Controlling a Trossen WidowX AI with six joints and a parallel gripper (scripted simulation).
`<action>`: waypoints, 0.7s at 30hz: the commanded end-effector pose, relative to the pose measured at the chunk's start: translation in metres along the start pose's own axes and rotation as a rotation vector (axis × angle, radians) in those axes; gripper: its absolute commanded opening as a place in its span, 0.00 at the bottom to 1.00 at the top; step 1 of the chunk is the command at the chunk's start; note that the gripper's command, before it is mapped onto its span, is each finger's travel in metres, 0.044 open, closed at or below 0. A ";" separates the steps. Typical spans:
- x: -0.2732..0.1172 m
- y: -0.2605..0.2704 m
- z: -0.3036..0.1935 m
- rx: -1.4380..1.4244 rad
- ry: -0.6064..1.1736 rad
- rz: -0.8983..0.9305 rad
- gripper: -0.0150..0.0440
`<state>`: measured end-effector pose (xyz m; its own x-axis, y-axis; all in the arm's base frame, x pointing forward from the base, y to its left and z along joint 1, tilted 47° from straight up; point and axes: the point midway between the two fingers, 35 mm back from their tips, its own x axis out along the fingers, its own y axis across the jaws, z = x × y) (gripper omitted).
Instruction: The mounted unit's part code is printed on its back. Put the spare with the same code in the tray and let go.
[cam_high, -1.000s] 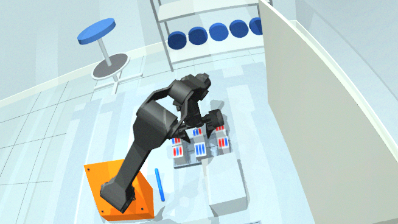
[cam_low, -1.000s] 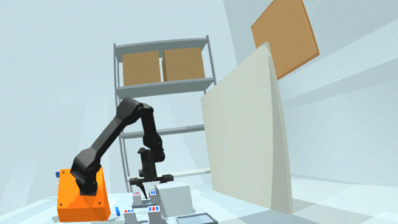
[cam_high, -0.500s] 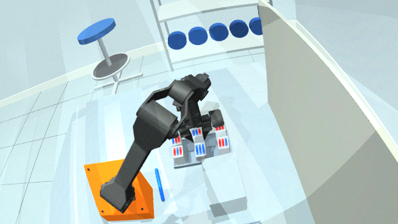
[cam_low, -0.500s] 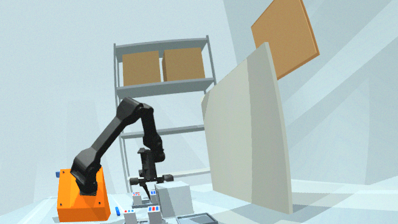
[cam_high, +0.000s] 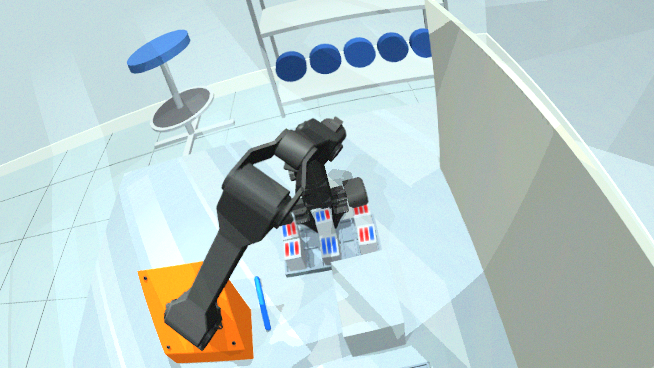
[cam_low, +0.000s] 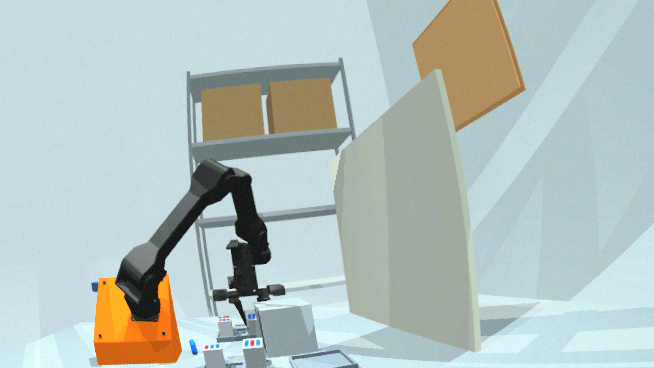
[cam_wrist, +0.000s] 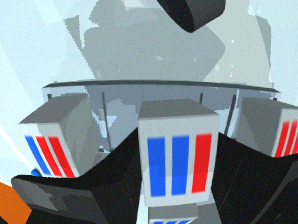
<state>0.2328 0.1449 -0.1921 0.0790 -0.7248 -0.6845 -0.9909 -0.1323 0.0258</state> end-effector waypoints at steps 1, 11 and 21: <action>-0.031 -0.001 0.003 -0.001 -0.013 -0.008 0.25; -0.073 -0.001 0.003 -0.005 -0.020 -0.027 0.25; -0.130 0.008 0.002 -0.005 -0.016 -0.013 0.25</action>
<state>0.2196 0.2248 -0.1183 0.0895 -0.7183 -0.6900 -0.9888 -0.1469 0.0247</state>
